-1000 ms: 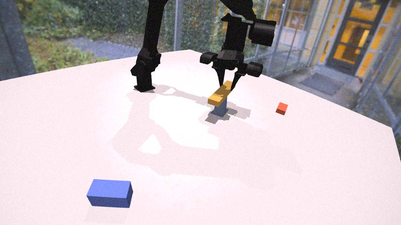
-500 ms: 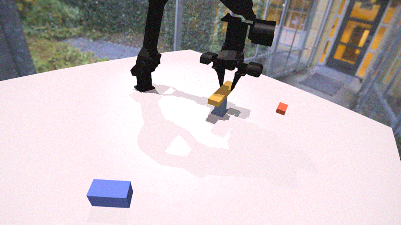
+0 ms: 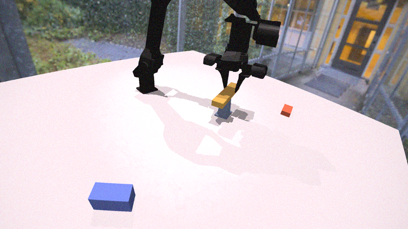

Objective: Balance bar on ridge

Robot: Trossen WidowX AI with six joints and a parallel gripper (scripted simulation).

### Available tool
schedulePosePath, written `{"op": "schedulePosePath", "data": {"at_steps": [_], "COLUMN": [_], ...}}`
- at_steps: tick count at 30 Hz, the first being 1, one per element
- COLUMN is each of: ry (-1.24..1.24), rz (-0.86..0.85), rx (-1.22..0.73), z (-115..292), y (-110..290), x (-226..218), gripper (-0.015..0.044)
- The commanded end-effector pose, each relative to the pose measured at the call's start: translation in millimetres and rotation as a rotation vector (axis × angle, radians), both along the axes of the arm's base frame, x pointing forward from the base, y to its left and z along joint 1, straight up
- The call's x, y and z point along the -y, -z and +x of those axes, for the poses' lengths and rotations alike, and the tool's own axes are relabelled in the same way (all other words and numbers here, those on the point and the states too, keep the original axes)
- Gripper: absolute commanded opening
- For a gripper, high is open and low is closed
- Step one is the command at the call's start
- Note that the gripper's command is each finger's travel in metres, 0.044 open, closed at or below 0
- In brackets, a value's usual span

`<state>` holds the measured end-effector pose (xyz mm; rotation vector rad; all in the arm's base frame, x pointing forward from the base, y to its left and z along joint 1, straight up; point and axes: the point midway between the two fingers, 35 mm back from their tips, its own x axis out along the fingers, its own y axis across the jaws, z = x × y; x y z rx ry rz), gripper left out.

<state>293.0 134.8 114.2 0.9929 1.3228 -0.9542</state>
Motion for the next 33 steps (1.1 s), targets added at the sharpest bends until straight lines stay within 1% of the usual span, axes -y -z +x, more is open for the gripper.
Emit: {"op": "schedulePosePath", "data": {"at_steps": [1, 33], "ry": [0.001, 0.001], "rz": [0.003, 0.003], "rx": [-0.004, -0.004], "z": [-0.4, -0.8], "y": [2.1, 1.5], "x": [-0.5, -0.8], "gripper": [0.0, 0.0]}}
